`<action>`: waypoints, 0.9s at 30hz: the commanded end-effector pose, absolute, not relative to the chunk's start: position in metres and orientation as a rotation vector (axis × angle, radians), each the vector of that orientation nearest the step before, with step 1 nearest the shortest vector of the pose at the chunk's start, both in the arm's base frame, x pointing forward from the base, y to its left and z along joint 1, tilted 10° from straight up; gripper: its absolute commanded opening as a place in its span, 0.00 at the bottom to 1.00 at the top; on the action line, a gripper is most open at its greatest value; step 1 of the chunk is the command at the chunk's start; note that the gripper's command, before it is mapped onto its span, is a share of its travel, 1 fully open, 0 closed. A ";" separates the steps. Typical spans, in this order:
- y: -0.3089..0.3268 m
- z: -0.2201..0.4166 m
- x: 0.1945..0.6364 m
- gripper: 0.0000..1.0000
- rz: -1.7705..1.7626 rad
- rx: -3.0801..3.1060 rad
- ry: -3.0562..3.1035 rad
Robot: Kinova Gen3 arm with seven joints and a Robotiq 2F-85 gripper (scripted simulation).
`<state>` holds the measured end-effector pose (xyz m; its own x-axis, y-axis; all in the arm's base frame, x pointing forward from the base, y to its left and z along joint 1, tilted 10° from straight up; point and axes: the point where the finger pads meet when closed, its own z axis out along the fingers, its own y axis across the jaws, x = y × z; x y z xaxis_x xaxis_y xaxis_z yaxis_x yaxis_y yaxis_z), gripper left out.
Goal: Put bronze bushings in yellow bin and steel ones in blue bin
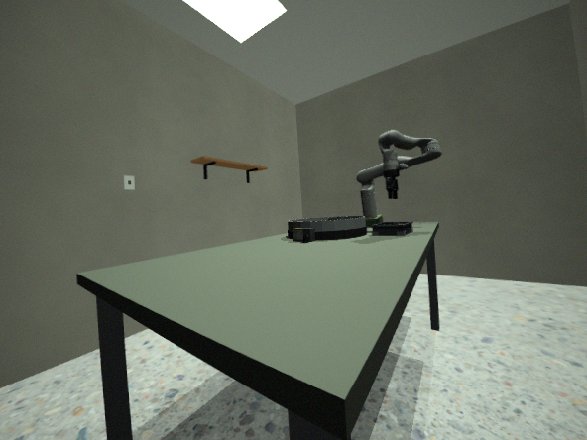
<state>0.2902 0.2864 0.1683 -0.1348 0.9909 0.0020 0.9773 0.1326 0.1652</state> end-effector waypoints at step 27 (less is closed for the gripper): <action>0.270 0.206 0.330 1.00 0.194 1.992 2.281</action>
